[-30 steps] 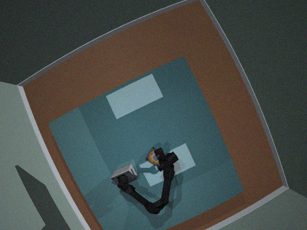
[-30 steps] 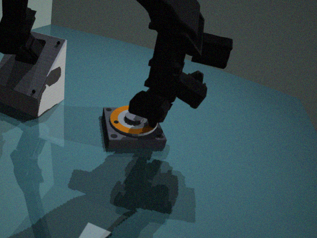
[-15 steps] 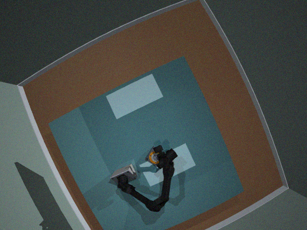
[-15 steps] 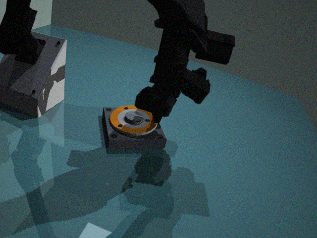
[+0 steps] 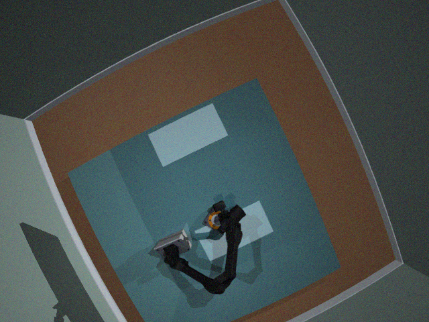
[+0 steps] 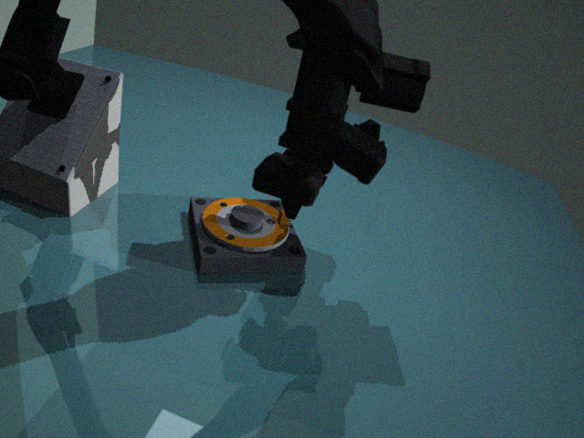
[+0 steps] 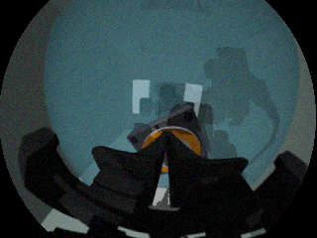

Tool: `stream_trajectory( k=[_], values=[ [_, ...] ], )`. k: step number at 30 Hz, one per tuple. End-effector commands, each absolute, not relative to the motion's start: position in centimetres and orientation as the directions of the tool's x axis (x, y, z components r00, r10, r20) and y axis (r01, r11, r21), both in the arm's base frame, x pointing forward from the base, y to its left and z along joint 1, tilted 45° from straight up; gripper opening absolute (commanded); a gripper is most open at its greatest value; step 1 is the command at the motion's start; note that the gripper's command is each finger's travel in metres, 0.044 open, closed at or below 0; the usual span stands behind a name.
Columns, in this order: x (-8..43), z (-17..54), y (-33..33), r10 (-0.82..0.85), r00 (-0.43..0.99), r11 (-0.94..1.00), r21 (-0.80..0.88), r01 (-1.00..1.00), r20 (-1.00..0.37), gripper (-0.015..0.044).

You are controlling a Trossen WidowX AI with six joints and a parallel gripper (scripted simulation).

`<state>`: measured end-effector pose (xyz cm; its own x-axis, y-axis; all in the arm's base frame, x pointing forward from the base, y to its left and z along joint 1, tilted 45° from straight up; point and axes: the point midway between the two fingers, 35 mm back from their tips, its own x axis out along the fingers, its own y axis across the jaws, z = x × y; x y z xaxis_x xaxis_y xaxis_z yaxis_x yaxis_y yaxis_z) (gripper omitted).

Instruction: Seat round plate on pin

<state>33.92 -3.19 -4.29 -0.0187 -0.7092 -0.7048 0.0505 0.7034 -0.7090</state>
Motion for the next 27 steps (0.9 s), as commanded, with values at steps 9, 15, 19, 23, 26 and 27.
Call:
stream_trajectory(
  k=[9,15,19,23,26,27],
  values=[
    [33.7,-1.3,0.1,-0.705,-0.023,0.708,-0.705,0.053,-0.709,0.0000],
    [33.7,-1.9,-0.5,-0.709,-0.020,0.704,-0.709,0.044,-0.705,0.0000],
    [33.7,-1.9,-0.5,-0.709,-0.020,0.704,-0.709,0.044,-0.705,0.0000],
    [33.7,-1.9,-0.5,-0.709,-0.020,0.704,-0.709,0.044,-0.705,0.0000],
    [33.7,-1.9,-0.5,-0.709,-0.020,0.704,-0.709,0.044,-0.705,0.0000],
    [33.7,-1.9,-0.5,-0.709,-0.020,0.704,-0.709,0.044,-0.705,0.0000]
  ],
)
